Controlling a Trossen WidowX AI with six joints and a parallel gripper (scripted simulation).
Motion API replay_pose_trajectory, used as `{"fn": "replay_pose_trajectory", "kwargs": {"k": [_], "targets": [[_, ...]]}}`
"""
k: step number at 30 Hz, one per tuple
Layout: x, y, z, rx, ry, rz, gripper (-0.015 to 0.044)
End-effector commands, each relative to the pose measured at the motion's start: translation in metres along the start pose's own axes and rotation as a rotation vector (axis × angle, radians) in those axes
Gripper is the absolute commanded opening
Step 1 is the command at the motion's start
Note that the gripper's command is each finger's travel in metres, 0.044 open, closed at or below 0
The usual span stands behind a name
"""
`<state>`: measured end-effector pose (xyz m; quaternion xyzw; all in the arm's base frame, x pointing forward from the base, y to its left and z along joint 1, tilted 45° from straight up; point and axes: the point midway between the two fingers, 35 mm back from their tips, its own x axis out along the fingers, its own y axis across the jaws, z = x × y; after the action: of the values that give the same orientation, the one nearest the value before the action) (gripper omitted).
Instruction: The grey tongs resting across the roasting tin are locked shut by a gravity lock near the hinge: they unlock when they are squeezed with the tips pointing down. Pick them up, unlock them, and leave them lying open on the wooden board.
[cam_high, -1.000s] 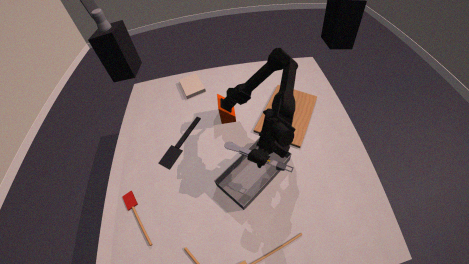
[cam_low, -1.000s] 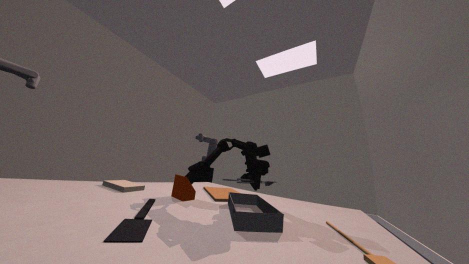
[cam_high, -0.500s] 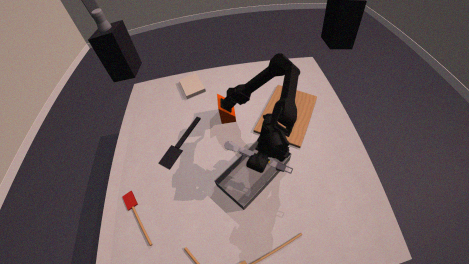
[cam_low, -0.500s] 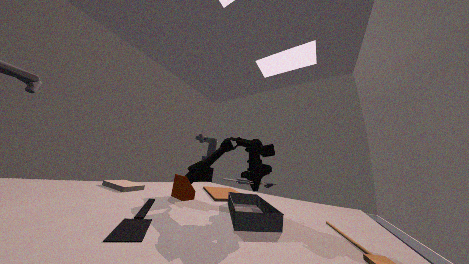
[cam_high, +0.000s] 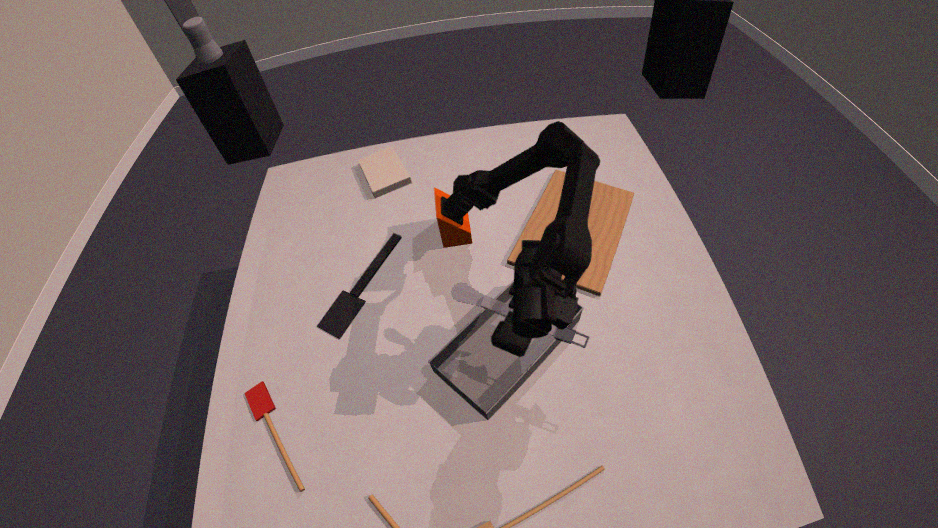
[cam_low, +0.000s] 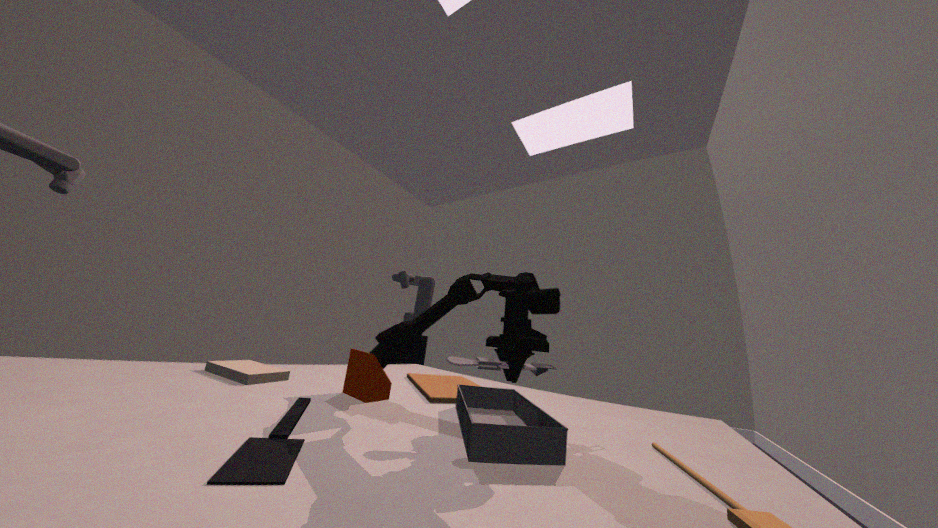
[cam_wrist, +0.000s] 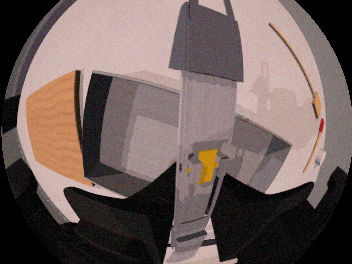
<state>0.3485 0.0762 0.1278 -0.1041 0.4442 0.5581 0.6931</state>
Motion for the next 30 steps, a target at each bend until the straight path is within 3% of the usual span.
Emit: {"fn": "replay_pose_trajectory", "kwargs": {"k": [1,11,30], "targets": [[-0.003,-0.001,0.002,0.000,-0.018,0.034,-0.0150],[-0.005,0.007,0.006,-0.012,-0.012,0.031,-0.0150],[-0.042,0.113,0.049,-0.229,-0.030,0.015,-0.0150]]}}
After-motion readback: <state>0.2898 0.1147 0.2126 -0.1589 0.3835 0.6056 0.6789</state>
